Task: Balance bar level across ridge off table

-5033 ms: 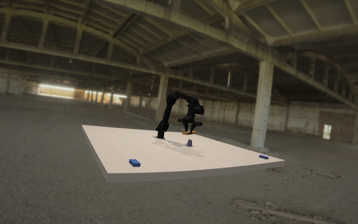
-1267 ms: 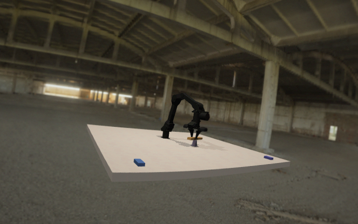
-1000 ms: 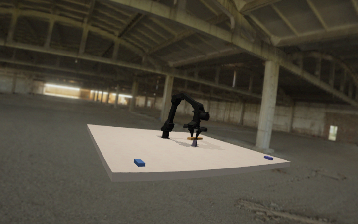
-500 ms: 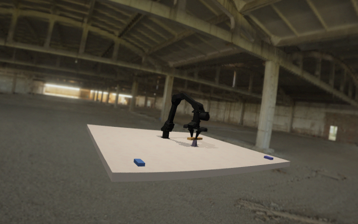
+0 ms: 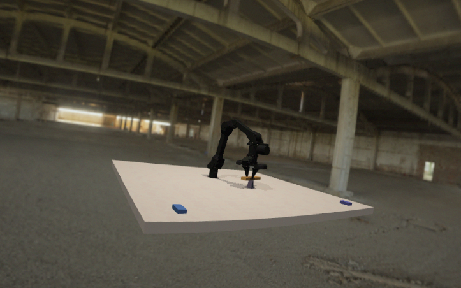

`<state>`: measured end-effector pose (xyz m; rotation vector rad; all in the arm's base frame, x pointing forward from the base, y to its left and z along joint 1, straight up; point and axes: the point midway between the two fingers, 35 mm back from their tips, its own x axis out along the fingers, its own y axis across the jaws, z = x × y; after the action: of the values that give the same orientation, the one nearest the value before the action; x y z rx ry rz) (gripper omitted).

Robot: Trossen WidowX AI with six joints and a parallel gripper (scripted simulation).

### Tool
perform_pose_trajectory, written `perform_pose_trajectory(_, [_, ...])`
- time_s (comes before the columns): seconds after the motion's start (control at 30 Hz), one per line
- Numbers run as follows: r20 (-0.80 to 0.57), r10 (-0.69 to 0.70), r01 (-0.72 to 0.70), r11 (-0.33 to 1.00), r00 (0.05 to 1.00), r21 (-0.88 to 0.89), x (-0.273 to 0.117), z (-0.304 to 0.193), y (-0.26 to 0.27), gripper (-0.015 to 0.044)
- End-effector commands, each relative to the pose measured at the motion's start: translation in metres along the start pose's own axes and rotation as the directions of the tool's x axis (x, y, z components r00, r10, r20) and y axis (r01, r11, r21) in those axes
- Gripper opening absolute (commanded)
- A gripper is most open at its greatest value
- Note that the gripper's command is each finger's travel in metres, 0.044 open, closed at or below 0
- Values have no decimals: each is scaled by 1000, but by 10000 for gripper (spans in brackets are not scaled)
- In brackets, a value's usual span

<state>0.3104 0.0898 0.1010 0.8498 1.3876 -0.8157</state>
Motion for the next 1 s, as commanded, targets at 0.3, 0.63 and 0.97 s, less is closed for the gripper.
perform_pose_trajectory(0.3, [2,0,0,1000,1000,3,2,0,0,0])
perform_pose_trajectory(0.63, [2,0,0,1000,1000,3,3,1,0,0])
perform_pose_trajectory(0.97, [2,0,0,1000,1000,3,3,1,0,0])
